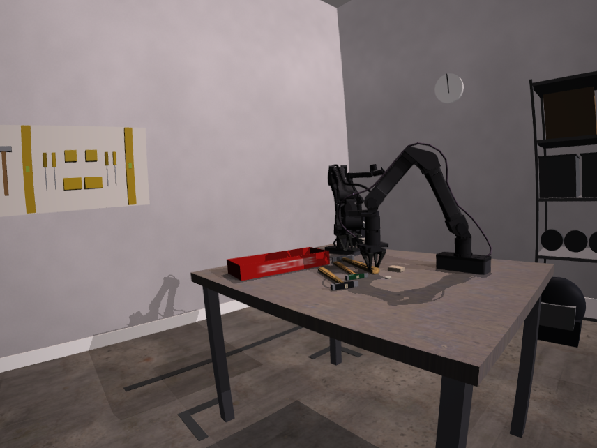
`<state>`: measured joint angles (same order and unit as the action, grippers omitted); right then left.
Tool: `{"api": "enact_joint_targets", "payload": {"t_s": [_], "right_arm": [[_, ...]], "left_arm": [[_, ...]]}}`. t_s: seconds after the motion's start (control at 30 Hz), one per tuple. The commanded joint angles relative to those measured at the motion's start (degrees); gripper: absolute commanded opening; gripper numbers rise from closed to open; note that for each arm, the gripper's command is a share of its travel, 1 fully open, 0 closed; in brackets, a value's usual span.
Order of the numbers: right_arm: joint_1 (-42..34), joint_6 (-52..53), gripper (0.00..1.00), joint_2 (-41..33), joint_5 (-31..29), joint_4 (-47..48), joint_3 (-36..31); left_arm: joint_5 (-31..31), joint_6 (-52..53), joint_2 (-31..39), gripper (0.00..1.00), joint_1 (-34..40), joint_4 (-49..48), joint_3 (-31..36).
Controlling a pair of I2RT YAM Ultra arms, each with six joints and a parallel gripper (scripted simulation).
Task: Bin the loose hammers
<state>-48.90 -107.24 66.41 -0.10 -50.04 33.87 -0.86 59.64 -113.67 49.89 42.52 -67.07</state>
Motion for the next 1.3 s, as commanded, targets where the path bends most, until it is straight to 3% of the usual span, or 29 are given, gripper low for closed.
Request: {"api": "enact_joint_targets", "payload": {"t_s": [0.0,0.17,0.53,1.27], "right_arm": [[0.84,-0.62,1.0,-2.66,0.76,-5.75,3.98],[0.06,0.35,1.0,-3.39,0.25,-12.13,8.72],[-0.49,3.9,1.0,-1.51,2.0,-10.28,8.11],[20.65,39.63,1.0,-10.03,19.42,5.62,-3.82]], "left_arm": [[0.84,0.3,0.35,0.26,-0.13,0.54,-0.14],[0.84,0.3,0.35,0.26,-0.13,0.54,-0.14],[0.84,0.3,0.35,0.26,-0.13,0.54,-0.14],[0.84,0.3,0.35,0.26,-0.13,0.54,-0.14]]}}
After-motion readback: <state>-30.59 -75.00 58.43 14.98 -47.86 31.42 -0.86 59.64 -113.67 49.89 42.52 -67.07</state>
